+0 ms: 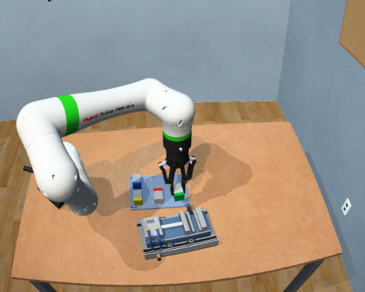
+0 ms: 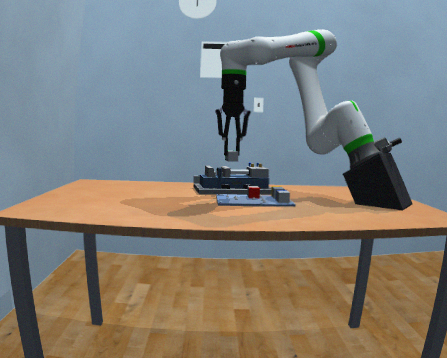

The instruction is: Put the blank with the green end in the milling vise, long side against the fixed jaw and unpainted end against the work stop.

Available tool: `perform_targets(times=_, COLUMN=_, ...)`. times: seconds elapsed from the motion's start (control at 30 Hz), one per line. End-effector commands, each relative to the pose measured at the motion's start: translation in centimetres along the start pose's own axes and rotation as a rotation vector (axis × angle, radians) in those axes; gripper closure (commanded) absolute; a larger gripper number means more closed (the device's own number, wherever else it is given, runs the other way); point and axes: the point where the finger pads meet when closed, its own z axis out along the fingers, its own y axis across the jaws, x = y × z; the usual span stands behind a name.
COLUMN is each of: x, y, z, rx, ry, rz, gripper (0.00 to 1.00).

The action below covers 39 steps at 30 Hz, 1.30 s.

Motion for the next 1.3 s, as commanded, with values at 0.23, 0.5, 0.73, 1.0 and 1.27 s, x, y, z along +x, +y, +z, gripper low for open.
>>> perform_targets(times=0.23, x=2.5, y=-0.8, z=0.0, rx=0.001, ry=0.0, rz=0.0, gripper=0.9)
perform_targets(times=0.5, x=5.1, y=-1.5, z=0.1, rx=0.001, ry=-0.001, rz=0.0, gripper=0.9)
perform_targets(times=0.73, x=6.8, y=-2.0, z=0.1, rx=0.001, ry=0.0, rz=0.0, gripper=0.9)
perform_targets(times=1.0, x=9.8, y=-2.9, z=0.2, rx=0.001, ry=0.0, rz=0.0, gripper=0.9)
perform_targets(times=1.27, x=11.3, y=-3.3, z=0.3, rx=0.002, ry=0.001, rz=0.0, gripper=0.9)
